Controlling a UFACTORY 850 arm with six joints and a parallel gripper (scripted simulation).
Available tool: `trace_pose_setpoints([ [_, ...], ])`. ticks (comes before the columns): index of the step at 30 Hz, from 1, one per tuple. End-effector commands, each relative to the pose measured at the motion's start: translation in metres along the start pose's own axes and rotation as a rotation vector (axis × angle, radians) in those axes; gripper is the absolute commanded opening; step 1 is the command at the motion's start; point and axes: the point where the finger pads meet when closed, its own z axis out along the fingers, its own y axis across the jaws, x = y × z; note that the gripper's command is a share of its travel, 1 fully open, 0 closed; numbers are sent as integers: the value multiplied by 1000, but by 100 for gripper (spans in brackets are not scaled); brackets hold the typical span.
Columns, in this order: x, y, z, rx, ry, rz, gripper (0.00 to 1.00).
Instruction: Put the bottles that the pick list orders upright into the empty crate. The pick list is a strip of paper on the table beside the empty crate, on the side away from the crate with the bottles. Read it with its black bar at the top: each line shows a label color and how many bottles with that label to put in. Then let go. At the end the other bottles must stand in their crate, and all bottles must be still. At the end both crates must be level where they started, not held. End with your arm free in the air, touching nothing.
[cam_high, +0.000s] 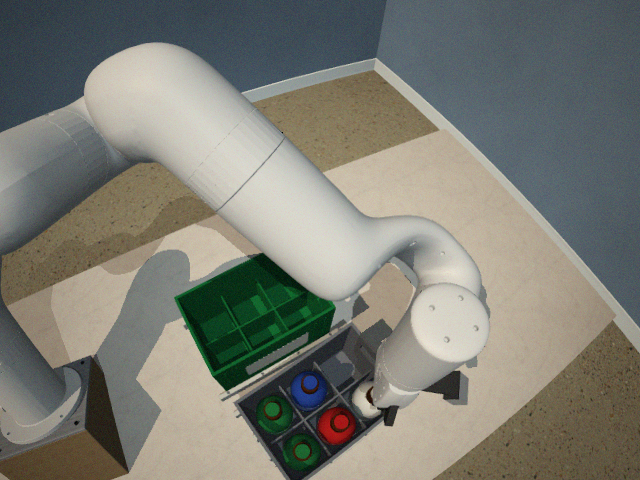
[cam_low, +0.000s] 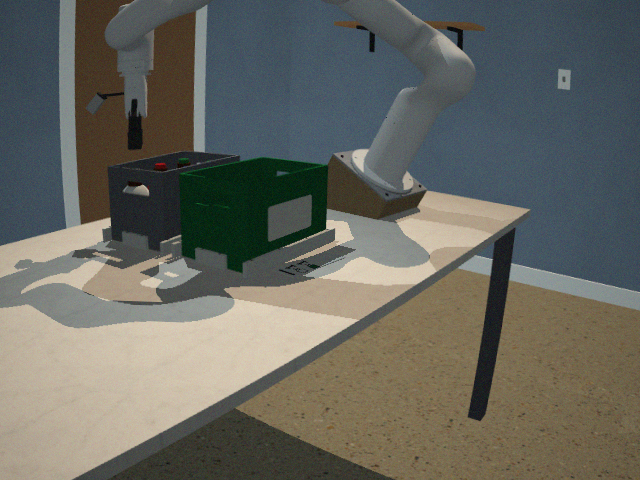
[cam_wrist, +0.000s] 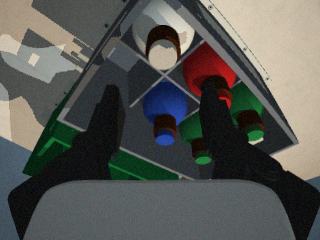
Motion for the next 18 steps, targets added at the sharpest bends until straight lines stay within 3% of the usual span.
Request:
trace_pose_setpoints([
  [1, 1, 0, 2, 0, 3, -1, 65],
  [18, 1, 0, 22, 0, 3, -1, 65],
])
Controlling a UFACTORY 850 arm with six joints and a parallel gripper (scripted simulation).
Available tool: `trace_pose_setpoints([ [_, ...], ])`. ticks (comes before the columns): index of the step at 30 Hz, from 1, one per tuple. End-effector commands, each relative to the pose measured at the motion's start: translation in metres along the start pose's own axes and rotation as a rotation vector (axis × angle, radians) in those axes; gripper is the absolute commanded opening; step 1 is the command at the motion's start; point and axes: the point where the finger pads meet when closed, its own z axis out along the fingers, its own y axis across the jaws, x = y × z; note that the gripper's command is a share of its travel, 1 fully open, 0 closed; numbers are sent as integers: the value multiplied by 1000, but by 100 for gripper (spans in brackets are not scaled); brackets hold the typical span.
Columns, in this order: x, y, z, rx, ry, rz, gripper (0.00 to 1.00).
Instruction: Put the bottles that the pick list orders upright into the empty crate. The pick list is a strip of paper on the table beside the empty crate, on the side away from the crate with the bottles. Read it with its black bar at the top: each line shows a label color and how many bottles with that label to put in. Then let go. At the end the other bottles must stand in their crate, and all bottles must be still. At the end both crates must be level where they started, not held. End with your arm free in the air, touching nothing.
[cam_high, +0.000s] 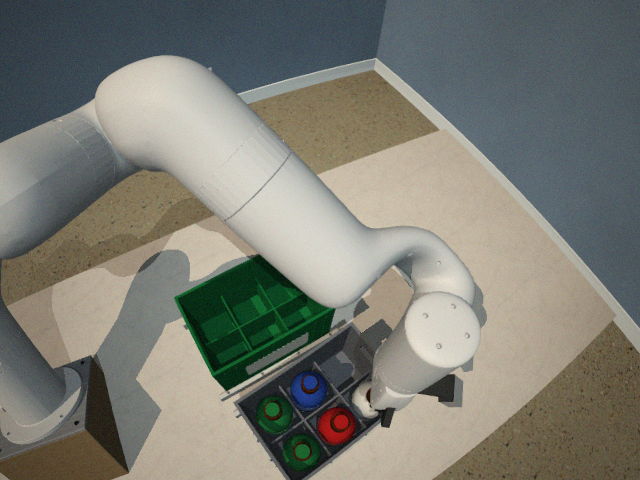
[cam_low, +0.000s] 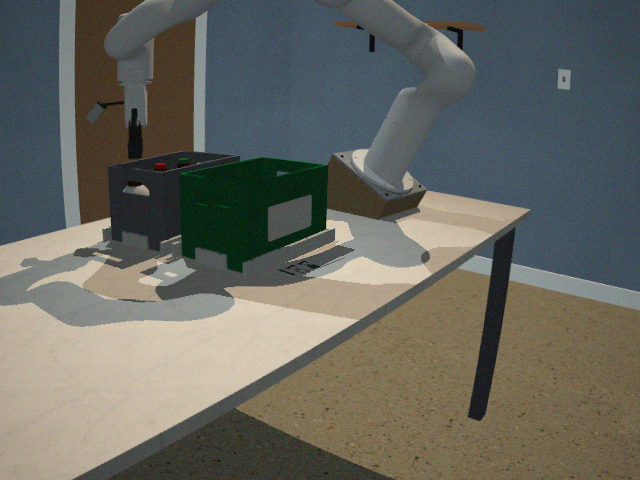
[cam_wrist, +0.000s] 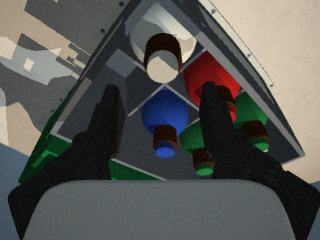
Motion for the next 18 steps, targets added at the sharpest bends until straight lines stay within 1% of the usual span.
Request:
trace_pose_setpoints([
  [1, 1, 0, 2, 0, 3, -1, 65],
  [15, 1, 0, 21, 0, 3, -1, 65],
  [18, 1, 0, 22, 0, 3, -1, 65],
])
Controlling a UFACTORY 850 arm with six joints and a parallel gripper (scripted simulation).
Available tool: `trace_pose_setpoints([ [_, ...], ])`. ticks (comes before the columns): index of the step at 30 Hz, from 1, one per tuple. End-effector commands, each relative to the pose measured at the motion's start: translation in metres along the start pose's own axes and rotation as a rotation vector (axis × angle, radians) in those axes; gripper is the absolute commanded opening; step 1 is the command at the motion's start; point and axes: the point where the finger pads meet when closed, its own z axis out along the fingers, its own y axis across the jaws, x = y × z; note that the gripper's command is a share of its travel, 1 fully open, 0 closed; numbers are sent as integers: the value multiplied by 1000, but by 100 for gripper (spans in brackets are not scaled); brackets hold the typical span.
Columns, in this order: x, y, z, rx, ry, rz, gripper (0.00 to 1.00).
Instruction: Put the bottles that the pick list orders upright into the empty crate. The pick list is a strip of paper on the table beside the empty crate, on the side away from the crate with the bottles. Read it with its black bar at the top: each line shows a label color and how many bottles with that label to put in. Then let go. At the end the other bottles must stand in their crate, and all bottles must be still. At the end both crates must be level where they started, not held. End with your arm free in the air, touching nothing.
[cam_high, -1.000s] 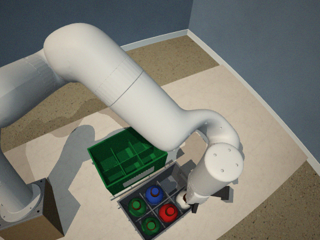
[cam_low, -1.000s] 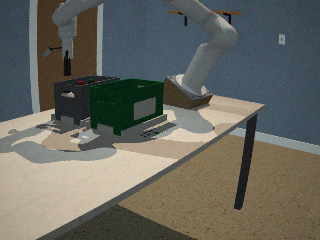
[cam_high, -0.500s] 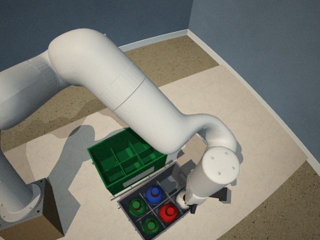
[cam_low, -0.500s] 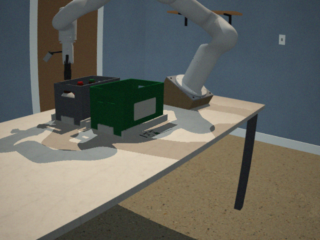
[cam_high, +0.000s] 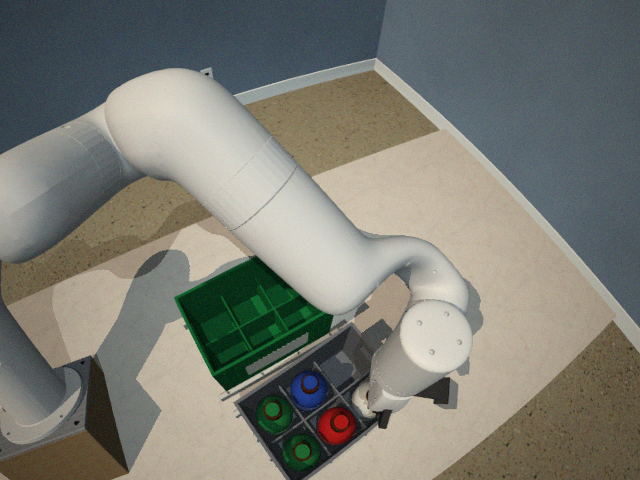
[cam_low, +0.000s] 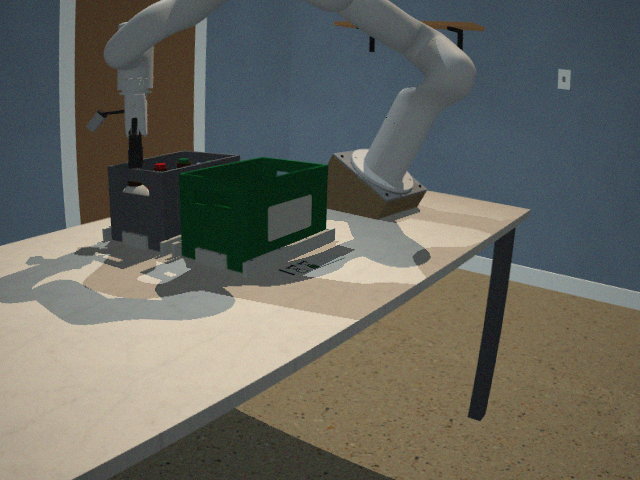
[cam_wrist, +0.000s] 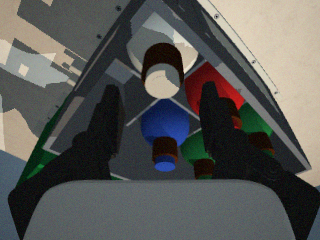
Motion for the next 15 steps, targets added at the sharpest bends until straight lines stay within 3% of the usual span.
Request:
trace_pose_setpoints([
  [1, 1, 0, 3, 0, 3, -1, 65],
  [15, 1, 0, 20, 0, 3, -1, 65],
])
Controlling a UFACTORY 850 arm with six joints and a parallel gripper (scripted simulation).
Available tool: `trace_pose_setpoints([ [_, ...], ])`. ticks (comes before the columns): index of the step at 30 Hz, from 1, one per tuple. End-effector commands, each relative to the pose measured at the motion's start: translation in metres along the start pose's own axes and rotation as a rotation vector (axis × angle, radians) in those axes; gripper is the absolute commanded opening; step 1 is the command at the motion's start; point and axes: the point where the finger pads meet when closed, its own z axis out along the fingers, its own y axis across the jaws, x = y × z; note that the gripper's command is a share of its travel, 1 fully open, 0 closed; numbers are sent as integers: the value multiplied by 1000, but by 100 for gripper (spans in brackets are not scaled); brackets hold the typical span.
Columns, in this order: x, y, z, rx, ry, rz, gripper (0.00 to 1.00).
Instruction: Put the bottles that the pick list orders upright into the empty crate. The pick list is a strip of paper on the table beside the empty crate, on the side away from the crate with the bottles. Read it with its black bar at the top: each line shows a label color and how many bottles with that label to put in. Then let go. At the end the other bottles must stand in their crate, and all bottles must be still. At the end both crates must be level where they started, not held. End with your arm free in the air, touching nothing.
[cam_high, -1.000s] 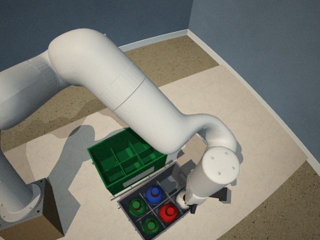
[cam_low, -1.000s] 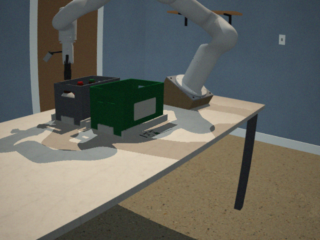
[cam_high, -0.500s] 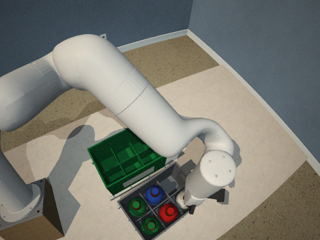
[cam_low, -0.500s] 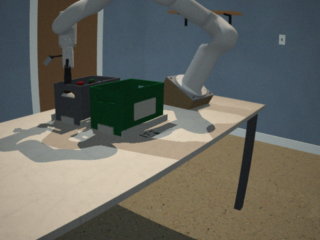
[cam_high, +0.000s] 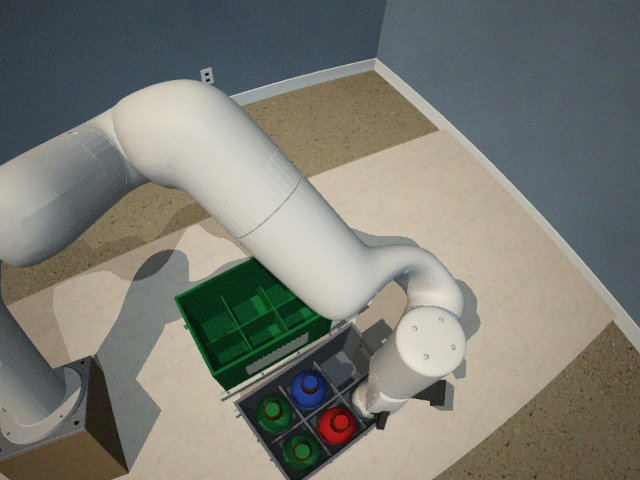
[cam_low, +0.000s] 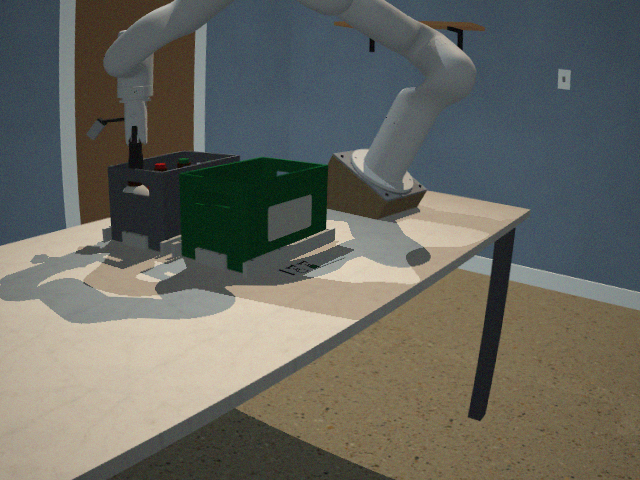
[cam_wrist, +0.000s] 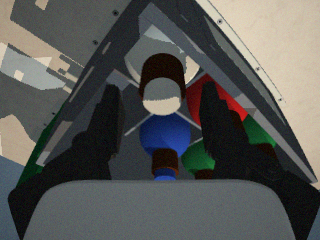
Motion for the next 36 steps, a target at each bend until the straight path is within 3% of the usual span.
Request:
trace_pose_setpoints([
  [1, 1, 0, 2, 0, 3, -1, 65],
  [12, 1, 0, 16, 0, 3, -1, 65],
  [25, 1, 0, 16, 0, 3, -1, 65],
  [26, 1, 0, 13, 0, 3, -1, 0],
  [36, 1, 0, 13, 0, 3, -1, 0],
])
